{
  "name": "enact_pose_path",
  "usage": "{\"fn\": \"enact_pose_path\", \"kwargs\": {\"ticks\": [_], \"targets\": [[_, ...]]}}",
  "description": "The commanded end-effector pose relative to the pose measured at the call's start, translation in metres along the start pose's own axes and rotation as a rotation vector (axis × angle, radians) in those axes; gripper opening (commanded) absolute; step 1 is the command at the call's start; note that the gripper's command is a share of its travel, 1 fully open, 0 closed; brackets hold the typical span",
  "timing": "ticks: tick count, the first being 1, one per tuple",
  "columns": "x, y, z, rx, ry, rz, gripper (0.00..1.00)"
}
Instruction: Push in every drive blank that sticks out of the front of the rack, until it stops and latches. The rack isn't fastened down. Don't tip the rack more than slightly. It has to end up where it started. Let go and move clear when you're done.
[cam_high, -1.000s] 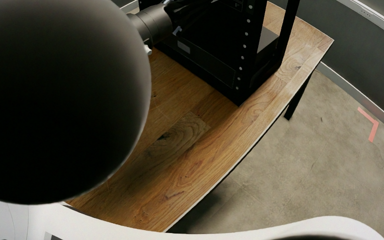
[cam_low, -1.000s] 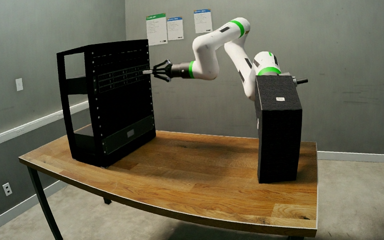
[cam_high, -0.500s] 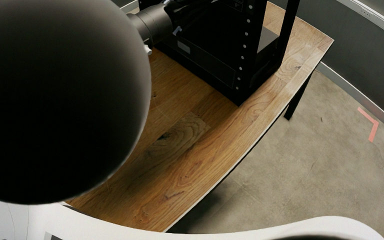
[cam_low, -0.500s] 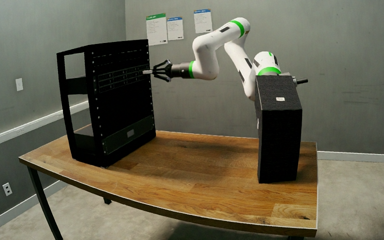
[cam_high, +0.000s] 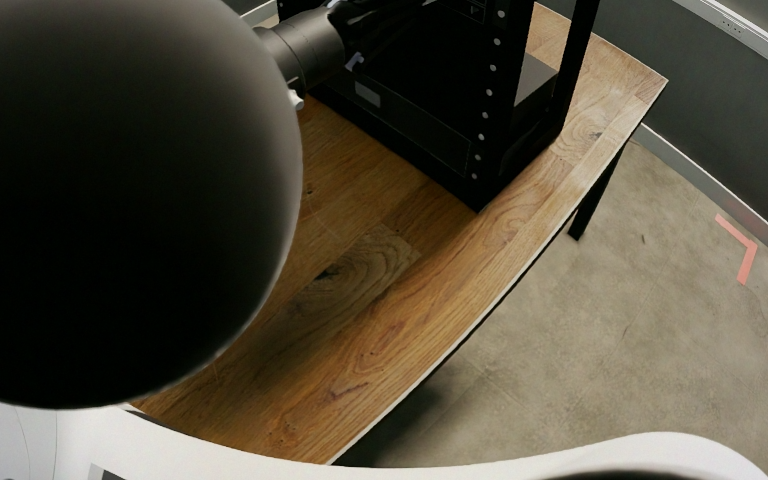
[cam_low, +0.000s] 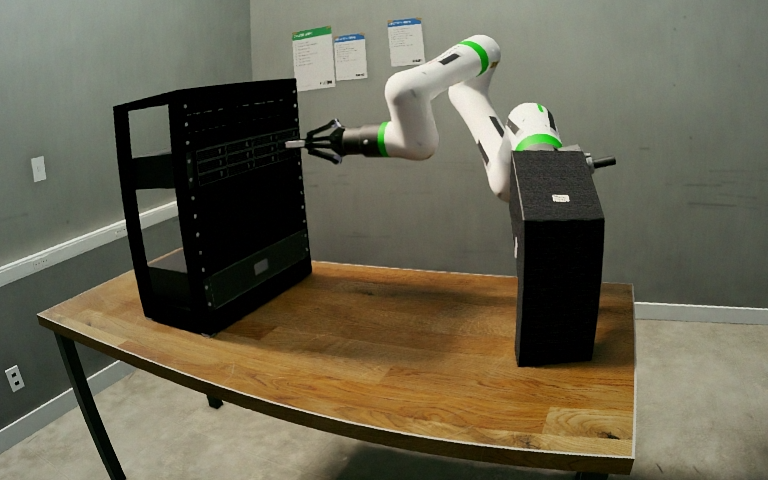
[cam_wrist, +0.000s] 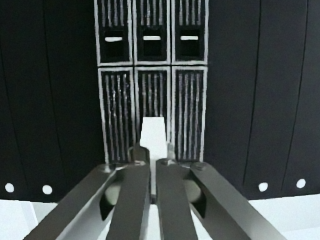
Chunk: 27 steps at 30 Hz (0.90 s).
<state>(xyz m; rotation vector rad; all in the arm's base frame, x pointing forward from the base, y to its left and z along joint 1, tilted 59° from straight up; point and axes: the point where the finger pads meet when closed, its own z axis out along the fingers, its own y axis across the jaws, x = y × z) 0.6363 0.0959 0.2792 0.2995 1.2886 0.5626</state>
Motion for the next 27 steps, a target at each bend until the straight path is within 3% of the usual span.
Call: {"fn": "enact_pose_path", "kwargs": {"ticks": [1, 12, 20, 27], "targets": [[0.000, 0.001, 0.000, -0.001, 0.000, 0.001, 0.10], [0.000, 0.001, -0.033, -0.001, 0.000, 0.001, 0.10], [0.000, 0.001, -0.075, -0.001, 0.000, 0.001, 0.10], [0.000, 0.001, -0.082, -0.001, 0.000, 0.001, 0.10]]}}
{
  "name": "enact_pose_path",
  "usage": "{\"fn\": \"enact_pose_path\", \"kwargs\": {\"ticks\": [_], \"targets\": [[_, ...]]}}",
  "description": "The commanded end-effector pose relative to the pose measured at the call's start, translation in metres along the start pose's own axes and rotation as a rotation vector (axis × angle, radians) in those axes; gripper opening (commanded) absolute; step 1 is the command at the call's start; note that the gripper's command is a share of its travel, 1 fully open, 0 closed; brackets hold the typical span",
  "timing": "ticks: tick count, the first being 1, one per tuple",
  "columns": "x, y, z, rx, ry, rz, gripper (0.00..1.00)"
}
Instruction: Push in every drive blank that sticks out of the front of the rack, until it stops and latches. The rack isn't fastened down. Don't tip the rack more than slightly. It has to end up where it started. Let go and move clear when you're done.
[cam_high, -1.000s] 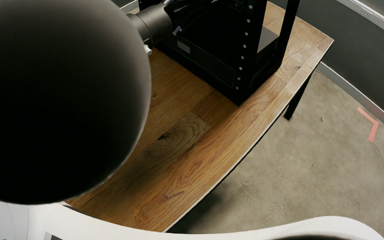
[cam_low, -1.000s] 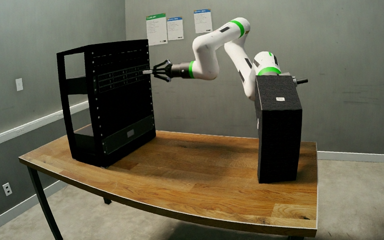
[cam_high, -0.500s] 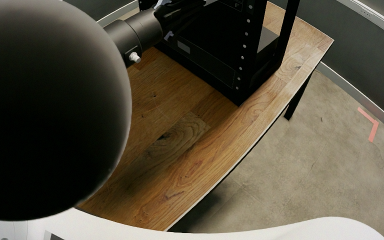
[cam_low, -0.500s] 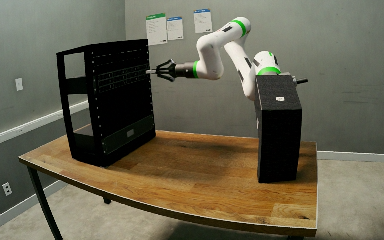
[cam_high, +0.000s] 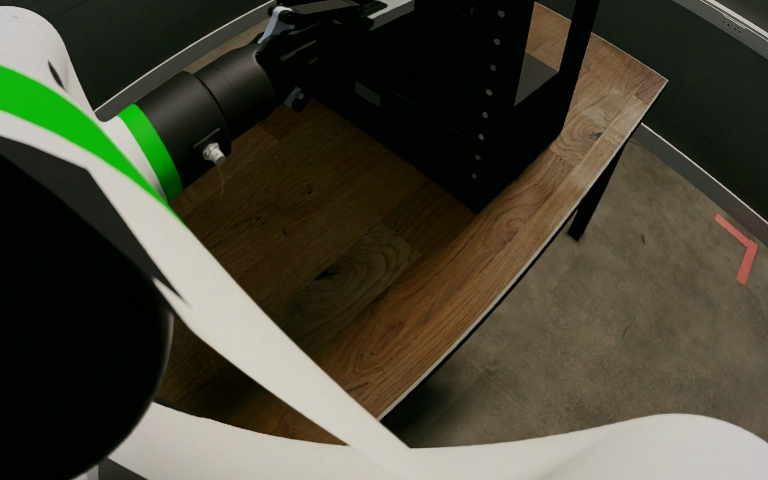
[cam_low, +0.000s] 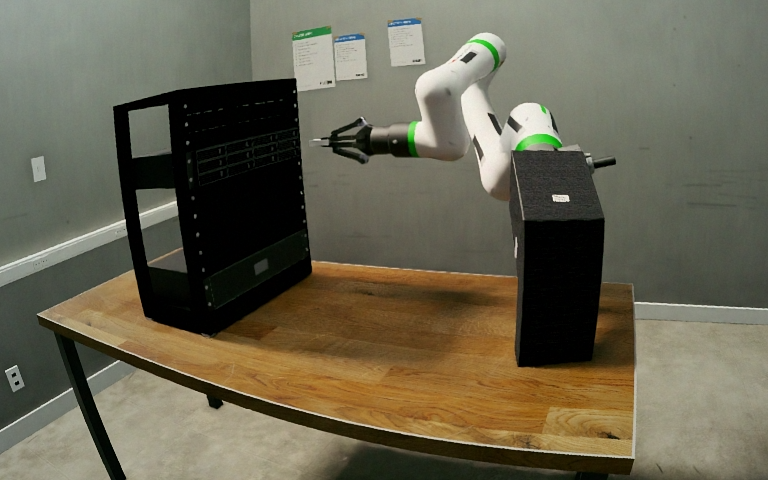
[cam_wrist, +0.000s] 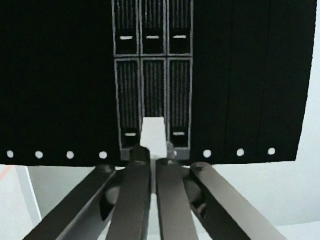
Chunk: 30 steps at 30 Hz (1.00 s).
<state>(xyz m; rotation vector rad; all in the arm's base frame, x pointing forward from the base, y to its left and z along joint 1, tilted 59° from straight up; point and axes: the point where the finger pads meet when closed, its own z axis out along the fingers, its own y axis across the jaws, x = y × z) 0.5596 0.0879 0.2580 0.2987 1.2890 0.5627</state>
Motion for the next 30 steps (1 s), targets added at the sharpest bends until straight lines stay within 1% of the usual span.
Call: {"fn": "enact_pose_path", "kwargs": {"ticks": [1, 14, 17, 19, 22, 25, 27, 30], "targets": [[0.000, 0.001, -0.002, -0.001, 0.000, 0.001, 0.10], [0.000, 0.001, -0.002, -0.001, 0.000, 0.001, 0.10], [0.000, 0.012, -0.002, -0.001, 0.000, 0.001, 0.10], [0.000, 0.012, -0.002, -0.001, 0.000, 0.001, 0.10], [0.000, 0.027, -0.002, -0.001, 0.000, 0.001, 0.10], [0.000, 0.029, -0.002, -0.001, 0.000, 0.001, 0.10], [0.000, 0.029, 0.001, -0.001, 0.000, 0.001, 0.10], [0.000, 0.029, 0.016, -0.001, 0.000, 0.001, 0.10]]}}
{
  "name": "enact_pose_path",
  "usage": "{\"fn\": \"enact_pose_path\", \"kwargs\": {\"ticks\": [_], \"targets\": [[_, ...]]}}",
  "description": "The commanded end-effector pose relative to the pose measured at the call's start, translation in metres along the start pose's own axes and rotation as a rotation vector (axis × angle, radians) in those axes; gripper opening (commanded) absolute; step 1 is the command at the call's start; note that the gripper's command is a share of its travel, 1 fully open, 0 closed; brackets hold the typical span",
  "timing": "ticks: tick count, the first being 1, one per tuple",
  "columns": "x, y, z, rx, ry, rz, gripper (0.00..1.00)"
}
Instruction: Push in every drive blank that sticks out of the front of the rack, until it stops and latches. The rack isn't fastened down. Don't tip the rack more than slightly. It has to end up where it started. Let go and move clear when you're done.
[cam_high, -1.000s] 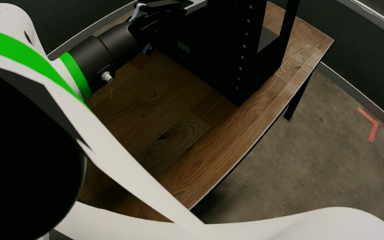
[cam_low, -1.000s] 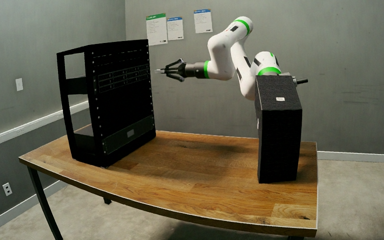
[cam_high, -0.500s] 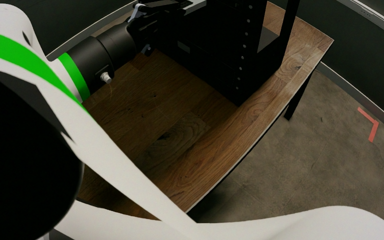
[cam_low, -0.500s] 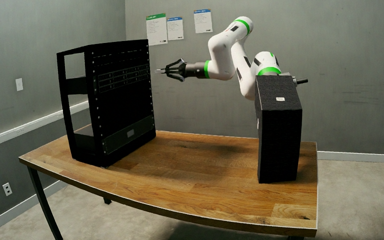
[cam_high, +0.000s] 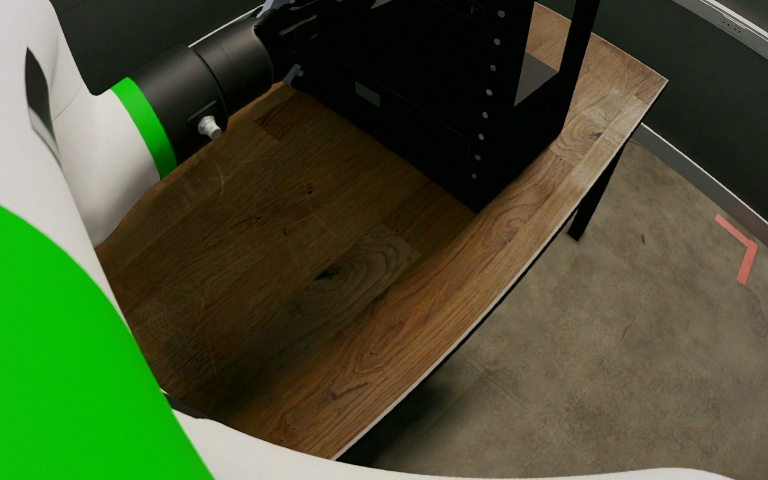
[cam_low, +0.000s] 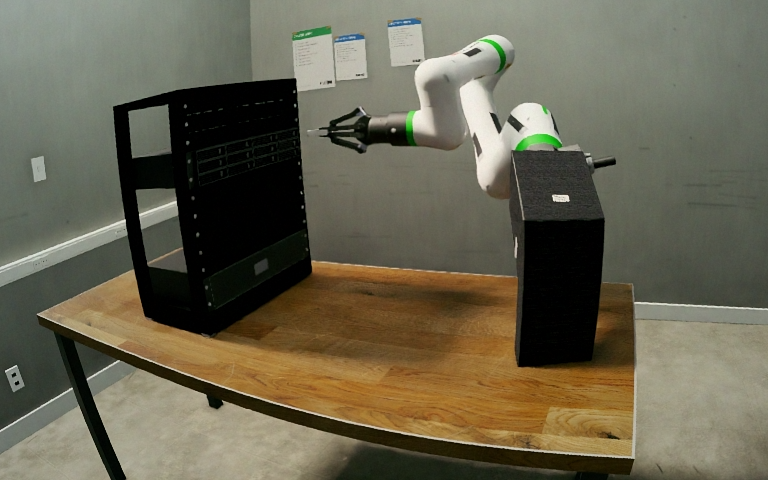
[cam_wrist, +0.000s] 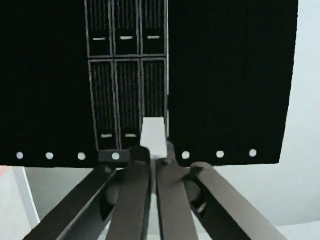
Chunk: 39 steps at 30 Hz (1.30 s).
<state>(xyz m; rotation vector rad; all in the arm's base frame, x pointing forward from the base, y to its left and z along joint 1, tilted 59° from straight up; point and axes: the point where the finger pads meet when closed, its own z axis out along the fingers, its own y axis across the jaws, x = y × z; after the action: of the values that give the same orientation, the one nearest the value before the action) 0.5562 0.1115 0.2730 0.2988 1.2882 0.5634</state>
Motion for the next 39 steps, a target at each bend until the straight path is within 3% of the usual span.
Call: {"fn": "enact_pose_path", "kwargs": {"ticks": [1, 7, 39], "targets": [[0.000, 0.001, 0.019, 0.000, 0.000, 0.000, 0.10], [0.000, 0.001, 0.034, 0.000, 0.000, 0.000, 0.10], [0.000, 0.001, 0.034, 0.000, 0.000, 0.000, 0.10]]}}
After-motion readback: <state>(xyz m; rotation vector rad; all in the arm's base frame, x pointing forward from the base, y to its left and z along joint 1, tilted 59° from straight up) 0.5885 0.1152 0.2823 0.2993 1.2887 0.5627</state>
